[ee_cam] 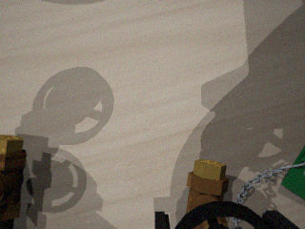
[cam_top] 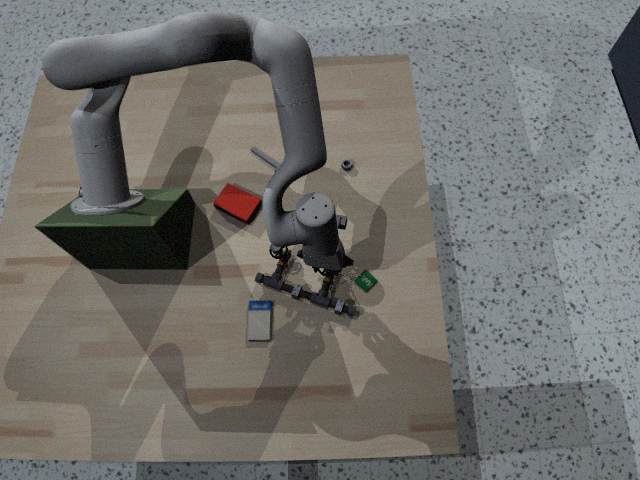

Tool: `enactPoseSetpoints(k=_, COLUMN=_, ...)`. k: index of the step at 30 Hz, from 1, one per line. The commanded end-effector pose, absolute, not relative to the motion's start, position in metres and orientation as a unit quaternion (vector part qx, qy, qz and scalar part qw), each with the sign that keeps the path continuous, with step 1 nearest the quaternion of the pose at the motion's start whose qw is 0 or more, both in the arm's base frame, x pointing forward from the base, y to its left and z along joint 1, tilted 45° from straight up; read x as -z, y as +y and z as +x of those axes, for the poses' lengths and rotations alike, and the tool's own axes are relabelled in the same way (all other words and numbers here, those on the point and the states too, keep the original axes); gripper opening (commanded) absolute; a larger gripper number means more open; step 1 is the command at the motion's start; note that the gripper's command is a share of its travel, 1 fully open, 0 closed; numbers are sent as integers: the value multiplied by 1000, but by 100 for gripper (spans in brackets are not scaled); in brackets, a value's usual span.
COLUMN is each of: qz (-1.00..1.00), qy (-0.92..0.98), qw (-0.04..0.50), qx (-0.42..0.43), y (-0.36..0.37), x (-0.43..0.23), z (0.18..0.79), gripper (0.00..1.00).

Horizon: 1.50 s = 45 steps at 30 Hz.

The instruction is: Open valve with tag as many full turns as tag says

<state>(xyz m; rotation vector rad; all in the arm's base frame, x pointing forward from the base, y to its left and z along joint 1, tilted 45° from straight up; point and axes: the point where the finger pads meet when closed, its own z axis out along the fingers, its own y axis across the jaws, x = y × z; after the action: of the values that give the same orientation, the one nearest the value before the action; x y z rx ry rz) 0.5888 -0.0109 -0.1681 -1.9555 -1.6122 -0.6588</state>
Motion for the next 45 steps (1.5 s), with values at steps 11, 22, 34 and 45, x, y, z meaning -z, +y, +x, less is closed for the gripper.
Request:
enactPoseSetpoints(k=11, qz=-676, qy=-642, qw=225, qx=284, y=-12, x=168, z=589, gripper=0)
enactPoseSetpoints(k=22, qz=-676, qy=-642, qw=225, qx=284, y=-12, x=168, z=589, gripper=100)
enactPoseSetpoints(k=34, qz=-676, qy=-642, qw=225, qx=284, y=-12, x=168, z=589, gripper=100)
enactPoseSetpoints(k=45, qz=-695, qy=-621, qw=234, qx=277, y=-12, x=168, z=589, gripper=100)
